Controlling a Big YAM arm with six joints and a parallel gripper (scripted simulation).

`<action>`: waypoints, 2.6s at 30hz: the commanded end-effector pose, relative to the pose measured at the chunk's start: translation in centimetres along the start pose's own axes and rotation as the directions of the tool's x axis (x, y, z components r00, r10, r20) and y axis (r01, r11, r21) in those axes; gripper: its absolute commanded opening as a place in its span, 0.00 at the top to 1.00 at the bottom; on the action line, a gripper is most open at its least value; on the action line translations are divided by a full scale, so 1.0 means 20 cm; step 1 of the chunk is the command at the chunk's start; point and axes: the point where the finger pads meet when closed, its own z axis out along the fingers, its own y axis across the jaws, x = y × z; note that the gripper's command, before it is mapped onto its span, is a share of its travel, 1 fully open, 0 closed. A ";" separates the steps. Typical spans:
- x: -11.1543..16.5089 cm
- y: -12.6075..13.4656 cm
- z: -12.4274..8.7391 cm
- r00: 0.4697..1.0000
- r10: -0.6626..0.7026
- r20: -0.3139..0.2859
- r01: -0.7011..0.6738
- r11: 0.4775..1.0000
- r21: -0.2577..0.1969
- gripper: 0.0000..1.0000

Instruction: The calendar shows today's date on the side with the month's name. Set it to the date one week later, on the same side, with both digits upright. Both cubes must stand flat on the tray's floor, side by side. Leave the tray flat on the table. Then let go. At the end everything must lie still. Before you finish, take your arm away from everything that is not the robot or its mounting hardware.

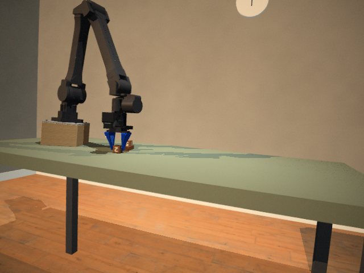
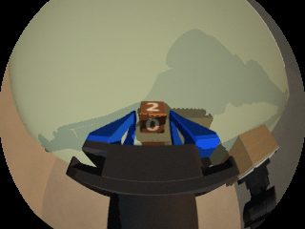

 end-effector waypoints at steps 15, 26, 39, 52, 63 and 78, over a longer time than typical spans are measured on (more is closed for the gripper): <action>0.00 0.05 -0.02 1.000 -0.005 0.016 0.005 1.000 -0.024 0.54; 0.00 0.05 -0.02 1.000 -0.006 0.016 0.006 1.000 -0.024 0.73; 0.00 0.05 -0.02 1.000 -0.006 0.016 0.006 1.000 -0.024 0.73; 0.00 0.06 -0.04 1.000 -0.006 0.017 0.006 1.000 -0.026 0.73; -0.05 0.11 -0.29 1.000 -0.005 0.030 0.007 0.999 -0.051 0.73; -0.04 0.06 -0.56 1.000 0.001 0.019 -0.001 1.000 -0.027 0.73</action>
